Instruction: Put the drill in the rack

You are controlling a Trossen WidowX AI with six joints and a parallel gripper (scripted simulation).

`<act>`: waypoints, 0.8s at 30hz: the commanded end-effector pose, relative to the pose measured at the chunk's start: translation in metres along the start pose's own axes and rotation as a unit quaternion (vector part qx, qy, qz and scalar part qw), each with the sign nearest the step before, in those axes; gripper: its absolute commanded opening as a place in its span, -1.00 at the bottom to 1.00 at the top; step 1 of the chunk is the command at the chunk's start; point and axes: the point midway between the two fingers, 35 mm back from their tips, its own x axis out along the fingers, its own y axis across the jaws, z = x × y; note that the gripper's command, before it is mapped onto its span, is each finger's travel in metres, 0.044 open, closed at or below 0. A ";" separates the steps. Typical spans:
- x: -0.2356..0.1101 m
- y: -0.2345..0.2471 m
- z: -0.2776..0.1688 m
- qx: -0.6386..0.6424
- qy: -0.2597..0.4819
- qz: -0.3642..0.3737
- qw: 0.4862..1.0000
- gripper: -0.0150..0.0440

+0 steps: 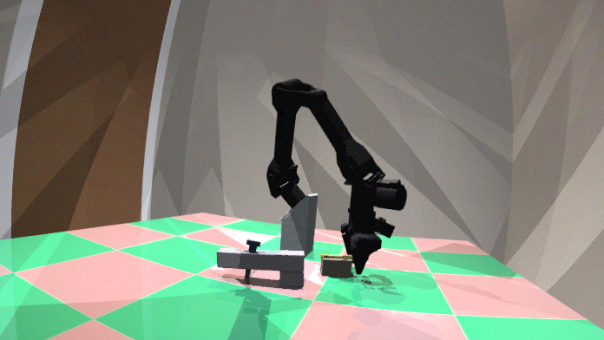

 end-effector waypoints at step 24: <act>-0.088 -0.002 0.009 0.012 -0.001 -0.075 0.997 1.00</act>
